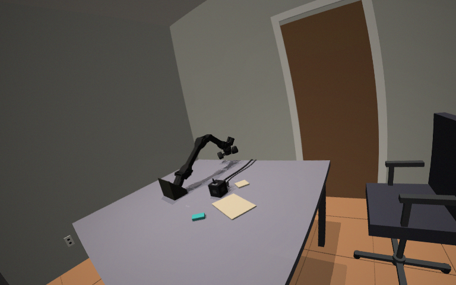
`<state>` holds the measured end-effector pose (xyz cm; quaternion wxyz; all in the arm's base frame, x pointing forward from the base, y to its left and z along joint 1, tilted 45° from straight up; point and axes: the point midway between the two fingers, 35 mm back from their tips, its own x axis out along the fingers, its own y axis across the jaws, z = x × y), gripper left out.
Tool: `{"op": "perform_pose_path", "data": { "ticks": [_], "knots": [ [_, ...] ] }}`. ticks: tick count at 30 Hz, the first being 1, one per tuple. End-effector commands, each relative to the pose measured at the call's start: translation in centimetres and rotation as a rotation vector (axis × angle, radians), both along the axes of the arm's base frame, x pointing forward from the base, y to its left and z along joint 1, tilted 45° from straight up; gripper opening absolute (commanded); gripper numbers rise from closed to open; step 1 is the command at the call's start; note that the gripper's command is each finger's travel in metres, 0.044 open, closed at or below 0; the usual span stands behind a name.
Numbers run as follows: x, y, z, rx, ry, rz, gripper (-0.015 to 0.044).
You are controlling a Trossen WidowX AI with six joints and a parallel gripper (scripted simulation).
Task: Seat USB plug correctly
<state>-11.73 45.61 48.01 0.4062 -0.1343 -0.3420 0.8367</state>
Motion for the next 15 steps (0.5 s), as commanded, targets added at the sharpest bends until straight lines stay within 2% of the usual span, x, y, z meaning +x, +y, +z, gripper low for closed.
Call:
{"op": "perform_pose_path", "data": {
  "ticks": [1,7,15],
  "knots": [
    [7.6,0.1,0.4,-0.067,0.114,-0.195,0.044],
    [18.6,-1.2,-0.7,-0.168,0.28,-0.492,0.044],
    [32.2,-5.9,-3.6,-0.249,0.458,-0.877,0.044]
  ]
}}
